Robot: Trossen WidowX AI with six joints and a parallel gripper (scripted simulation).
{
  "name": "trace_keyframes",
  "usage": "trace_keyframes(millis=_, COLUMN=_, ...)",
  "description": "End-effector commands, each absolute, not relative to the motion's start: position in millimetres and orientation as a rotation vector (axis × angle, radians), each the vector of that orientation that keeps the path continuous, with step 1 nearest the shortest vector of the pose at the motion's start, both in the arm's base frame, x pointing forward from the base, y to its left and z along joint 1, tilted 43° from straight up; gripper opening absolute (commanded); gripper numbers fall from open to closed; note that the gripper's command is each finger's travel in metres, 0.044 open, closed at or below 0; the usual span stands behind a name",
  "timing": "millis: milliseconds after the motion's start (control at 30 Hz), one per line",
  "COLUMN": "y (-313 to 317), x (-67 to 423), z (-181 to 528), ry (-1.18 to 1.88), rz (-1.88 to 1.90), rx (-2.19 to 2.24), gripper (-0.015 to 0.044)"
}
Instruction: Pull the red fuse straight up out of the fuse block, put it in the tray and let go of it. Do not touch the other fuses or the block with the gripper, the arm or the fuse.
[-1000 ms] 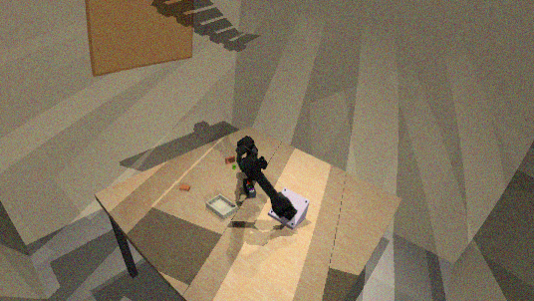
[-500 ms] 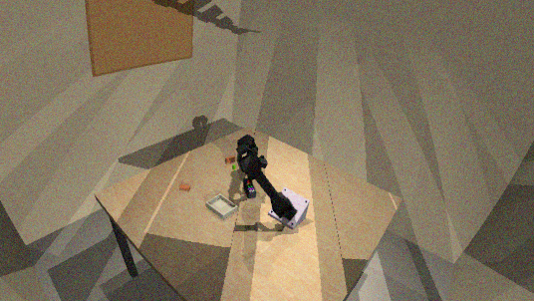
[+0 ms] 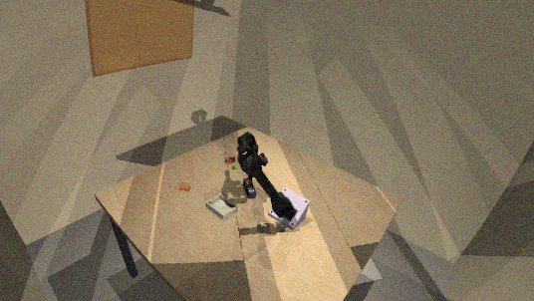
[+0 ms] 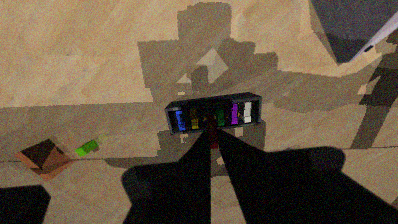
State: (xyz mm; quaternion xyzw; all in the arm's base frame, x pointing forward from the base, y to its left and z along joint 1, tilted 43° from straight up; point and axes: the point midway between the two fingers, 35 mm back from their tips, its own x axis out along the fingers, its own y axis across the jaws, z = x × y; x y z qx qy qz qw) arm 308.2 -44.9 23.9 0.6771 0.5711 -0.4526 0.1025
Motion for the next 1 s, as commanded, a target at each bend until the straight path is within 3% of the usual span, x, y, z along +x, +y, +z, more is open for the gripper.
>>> trace_keyframes(millis=0, y=-52.4, x=309.8, z=30.3, ry=1.678, rz=-1.328, rx=1.997, gripper=0.0000)
trace_keyframes(millis=267, y=-50.5, x=311.1, z=35.8, ry=1.676, rz=-1.330, rx=1.996, gripper=0.0000)
trace_keyframes(millis=967, y=70.8, x=303.7, z=149.8, ry=1.663, rz=-1.334, rx=1.997, gripper=0.0000)
